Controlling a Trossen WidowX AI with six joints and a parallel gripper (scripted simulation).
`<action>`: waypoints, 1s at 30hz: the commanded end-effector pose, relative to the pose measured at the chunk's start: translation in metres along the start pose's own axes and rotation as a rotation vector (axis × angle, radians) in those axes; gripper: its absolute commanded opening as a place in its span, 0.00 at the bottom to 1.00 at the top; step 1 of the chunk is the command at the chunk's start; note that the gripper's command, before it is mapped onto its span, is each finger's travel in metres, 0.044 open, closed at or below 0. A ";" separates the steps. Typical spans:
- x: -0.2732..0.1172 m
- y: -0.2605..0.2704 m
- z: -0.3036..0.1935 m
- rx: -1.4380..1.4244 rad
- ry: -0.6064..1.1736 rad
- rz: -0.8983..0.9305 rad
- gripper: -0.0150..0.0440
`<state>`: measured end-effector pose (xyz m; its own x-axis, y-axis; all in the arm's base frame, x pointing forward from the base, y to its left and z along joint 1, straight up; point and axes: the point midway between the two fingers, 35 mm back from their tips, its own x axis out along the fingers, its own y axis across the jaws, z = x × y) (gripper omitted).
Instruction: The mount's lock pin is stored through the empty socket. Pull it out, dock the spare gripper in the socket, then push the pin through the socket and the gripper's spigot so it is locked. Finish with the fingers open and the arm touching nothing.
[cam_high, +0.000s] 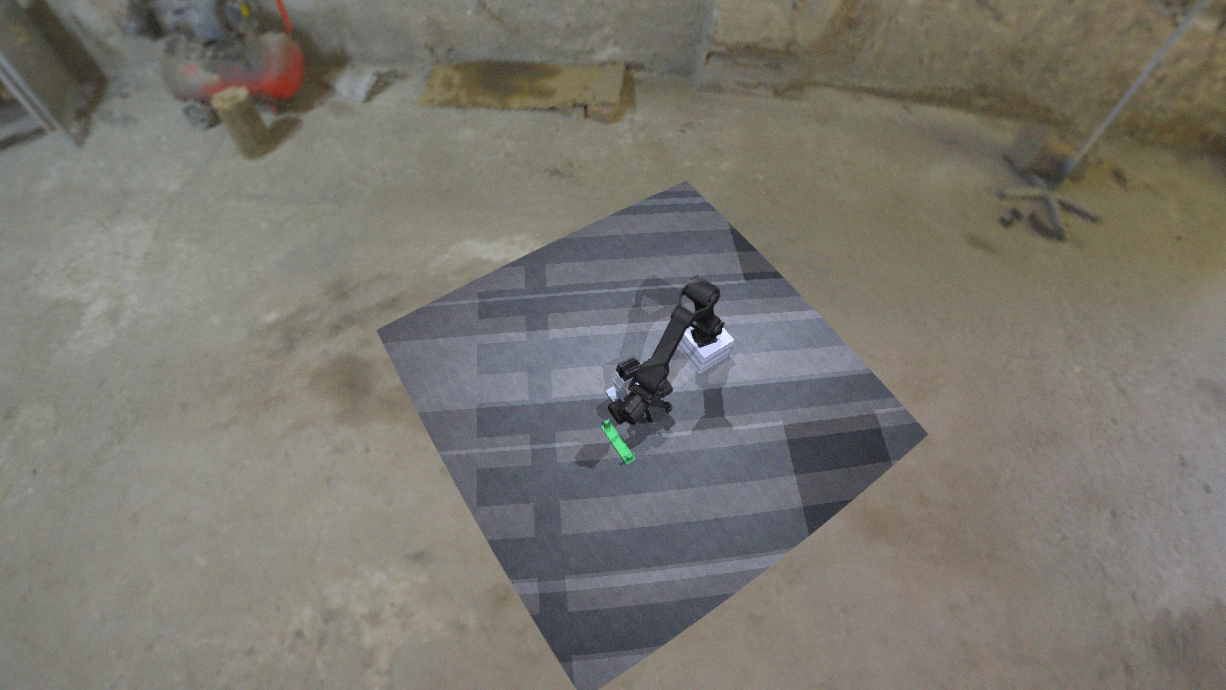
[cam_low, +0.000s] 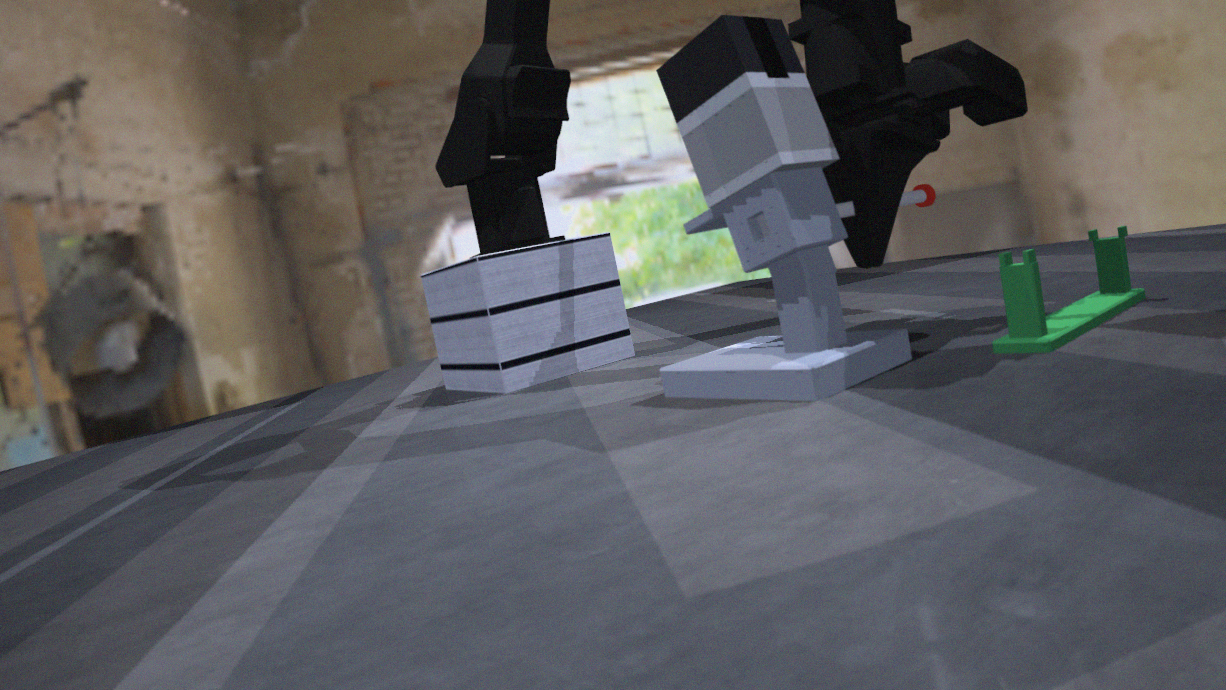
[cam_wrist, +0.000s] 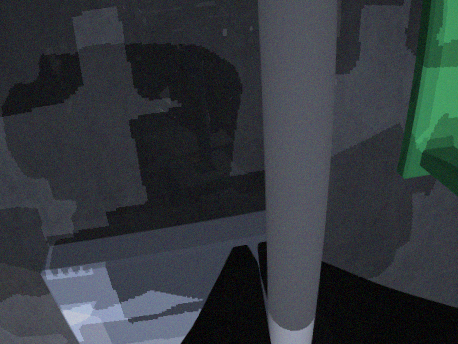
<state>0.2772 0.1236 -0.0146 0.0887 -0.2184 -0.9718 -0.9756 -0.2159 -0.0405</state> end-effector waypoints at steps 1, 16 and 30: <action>0.001 0.001 -0.003 -0.006 0.007 -0.001 0.25; 0.003 0.001 -0.011 -0.005 0.006 -0.003 0.25; 0.004 0.001 -0.016 -0.005 0.006 -0.005 0.25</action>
<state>0.2799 0.1089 -0.0152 0.0914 -0.2179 -0.9717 -0.9756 -0.2151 -0.0435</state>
